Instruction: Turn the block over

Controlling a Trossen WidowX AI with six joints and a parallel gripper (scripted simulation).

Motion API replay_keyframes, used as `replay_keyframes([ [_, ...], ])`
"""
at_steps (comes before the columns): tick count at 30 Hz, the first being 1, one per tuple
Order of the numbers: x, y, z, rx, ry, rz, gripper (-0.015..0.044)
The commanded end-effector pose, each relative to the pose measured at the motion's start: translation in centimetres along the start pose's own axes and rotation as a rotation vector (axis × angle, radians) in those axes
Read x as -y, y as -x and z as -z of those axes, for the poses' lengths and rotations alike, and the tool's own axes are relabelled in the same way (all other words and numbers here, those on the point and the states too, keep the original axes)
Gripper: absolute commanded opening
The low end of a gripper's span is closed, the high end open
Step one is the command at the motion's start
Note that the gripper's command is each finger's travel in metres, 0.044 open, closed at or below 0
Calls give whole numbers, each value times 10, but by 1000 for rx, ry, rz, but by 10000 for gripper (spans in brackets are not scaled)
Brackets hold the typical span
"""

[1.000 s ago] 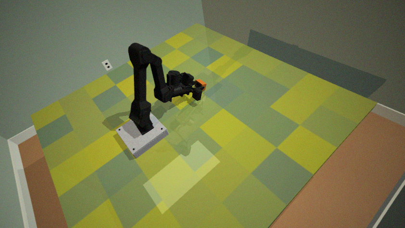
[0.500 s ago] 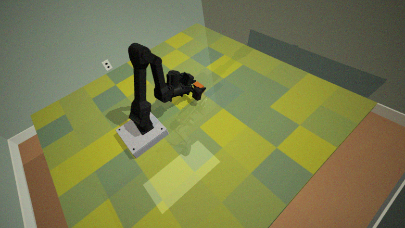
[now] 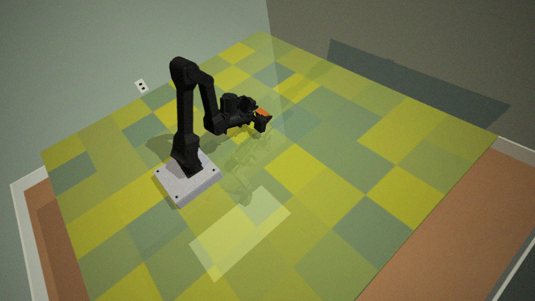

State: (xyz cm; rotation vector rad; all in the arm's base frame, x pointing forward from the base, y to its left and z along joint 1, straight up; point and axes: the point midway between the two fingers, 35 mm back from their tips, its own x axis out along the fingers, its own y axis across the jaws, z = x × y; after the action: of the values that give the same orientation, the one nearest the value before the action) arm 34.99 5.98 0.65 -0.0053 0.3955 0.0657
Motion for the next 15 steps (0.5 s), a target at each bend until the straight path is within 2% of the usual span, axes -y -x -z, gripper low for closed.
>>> replay_keyframes([
  [1, 1, 0, 0, 1, 6, 4, 440],
  [12, 1, 0, 0, 1, 6, 4, 440],
  [15, -1, -6, -1, -46, 7, 3, 440],
])
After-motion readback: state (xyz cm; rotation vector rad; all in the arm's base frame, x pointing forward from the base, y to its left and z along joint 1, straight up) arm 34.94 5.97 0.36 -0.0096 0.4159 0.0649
